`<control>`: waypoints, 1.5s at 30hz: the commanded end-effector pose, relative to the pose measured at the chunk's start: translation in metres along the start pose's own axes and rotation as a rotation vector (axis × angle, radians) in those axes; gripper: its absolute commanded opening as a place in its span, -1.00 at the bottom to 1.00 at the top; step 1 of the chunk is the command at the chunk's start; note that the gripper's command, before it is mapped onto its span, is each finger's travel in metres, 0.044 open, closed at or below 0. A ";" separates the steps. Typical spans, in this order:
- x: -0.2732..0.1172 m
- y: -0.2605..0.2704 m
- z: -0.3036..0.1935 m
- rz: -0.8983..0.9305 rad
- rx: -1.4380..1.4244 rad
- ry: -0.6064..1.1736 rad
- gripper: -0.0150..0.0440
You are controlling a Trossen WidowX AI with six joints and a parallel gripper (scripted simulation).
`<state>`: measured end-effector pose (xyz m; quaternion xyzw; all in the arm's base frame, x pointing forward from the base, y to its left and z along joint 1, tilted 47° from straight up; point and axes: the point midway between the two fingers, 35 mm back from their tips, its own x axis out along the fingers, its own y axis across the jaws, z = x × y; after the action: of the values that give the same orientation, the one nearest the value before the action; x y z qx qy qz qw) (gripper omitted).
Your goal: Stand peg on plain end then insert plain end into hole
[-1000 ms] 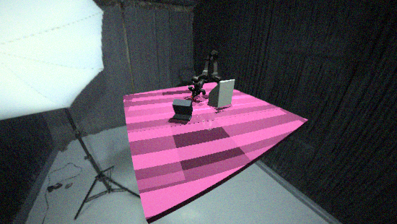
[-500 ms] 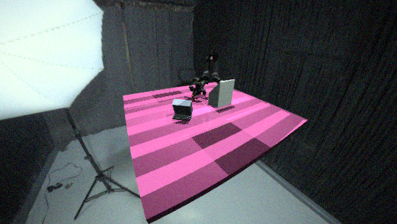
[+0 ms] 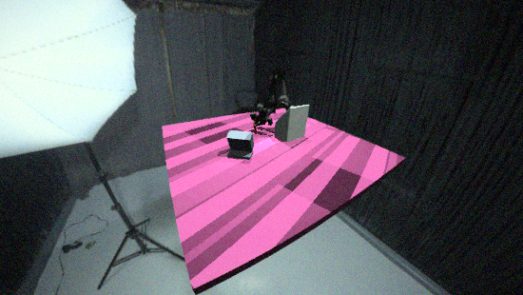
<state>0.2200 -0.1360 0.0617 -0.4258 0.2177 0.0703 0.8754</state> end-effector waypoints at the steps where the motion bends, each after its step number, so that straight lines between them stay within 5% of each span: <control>1: -0.001 0.001 -0.001 0.005 0.003 -0.034 -0.33; 27: -0.015 0.002 -0.011 0.007 0.004 -0.259 -0.33; 45: -0.014 0.000 -0.016 0.002 -0.001 -0.234 -0.33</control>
<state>0.2019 -0.1466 0.0605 -0.4154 0.1142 0.1202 0.8944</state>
